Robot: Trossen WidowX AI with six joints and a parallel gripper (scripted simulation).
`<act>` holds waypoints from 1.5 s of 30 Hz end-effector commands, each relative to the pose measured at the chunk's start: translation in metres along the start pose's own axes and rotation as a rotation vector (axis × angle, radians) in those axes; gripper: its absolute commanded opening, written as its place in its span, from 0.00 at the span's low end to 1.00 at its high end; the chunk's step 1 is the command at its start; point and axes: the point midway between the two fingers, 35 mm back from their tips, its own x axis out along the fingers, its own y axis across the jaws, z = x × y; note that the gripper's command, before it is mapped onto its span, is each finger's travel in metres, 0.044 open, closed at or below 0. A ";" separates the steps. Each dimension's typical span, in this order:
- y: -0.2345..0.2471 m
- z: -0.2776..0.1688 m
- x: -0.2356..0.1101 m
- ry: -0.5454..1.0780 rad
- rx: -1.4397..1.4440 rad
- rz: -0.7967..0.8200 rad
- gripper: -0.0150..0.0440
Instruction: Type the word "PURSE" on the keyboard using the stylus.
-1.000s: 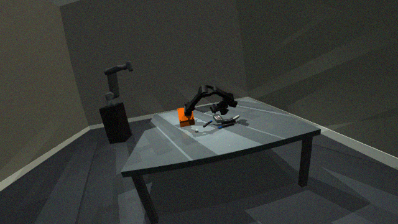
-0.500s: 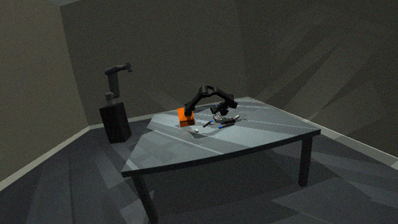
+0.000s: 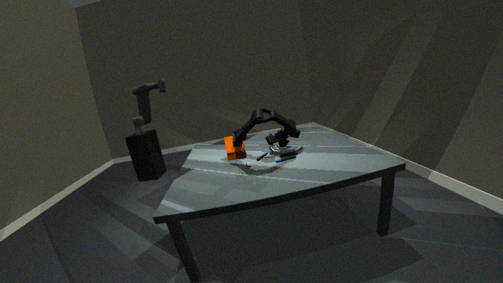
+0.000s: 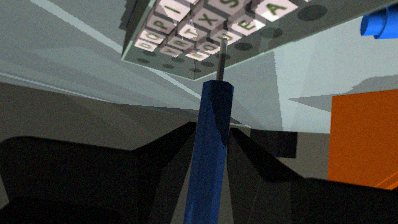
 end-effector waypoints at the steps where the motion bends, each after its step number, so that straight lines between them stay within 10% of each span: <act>1: 0.000 0.002 0.001 -0.002 -0.006 -0.001 0.39; 32: -0.001 -0.027 -0.015 -0.003 -0.011 -0.003 0.40; 45: 0.028 -0.041 -0.005 0.000 -0.008 0.001 0.25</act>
